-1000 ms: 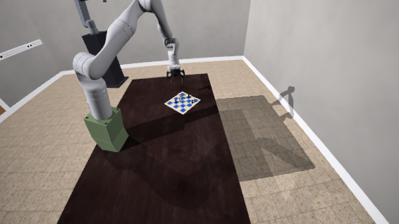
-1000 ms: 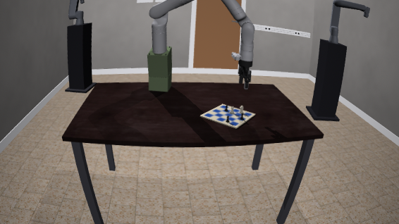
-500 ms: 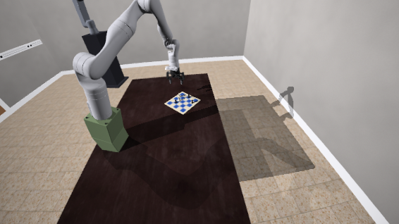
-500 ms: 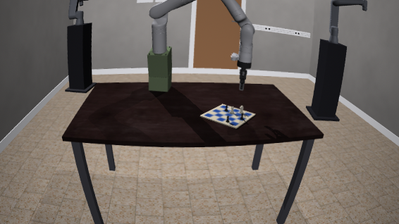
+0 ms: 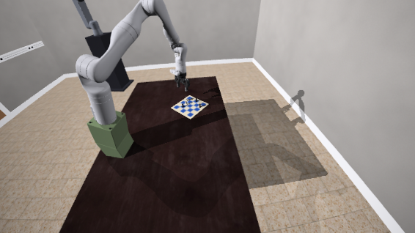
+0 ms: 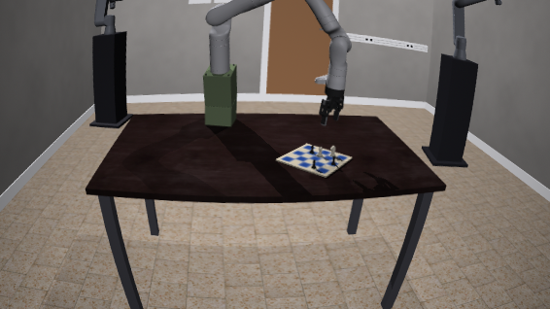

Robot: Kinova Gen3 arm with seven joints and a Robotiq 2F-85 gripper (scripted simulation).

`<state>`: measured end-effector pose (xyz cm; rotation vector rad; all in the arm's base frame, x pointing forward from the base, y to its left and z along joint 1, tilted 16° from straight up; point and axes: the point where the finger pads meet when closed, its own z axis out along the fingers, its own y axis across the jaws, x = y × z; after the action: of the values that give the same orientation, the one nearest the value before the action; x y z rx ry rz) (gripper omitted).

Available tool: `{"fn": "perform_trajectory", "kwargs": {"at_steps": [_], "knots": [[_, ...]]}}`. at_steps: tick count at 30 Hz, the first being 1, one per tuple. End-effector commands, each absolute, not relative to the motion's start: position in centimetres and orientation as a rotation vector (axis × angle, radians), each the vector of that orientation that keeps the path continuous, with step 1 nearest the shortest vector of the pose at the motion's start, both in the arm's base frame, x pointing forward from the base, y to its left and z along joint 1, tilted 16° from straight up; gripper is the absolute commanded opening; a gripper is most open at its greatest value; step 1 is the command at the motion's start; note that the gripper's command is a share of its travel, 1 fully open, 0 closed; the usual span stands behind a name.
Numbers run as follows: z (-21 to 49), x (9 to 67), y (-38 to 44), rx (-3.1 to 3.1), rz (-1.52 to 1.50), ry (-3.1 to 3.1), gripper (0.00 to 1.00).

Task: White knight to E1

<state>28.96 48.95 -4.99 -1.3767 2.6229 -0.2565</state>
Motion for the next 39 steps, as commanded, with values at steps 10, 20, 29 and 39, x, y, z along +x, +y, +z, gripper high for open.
{"fn": "perform_trajectory", "kwargs": {"at_steps": [10, 20, 29, 39], "knots": [[-6.1, 28.7, 48.5, -0.793, -0.22, 2.832, 1.0], [-6.7, 28.9, 48.6, -0.08, -0.139, 2.915, 1.0], [-6.9, 29.2, 48.9, 0.39, -0.067, 2.875, 1.0], [-6.9, 29.6, 49.6, 0.901, 0.033, 2.748, 1.0]]}}
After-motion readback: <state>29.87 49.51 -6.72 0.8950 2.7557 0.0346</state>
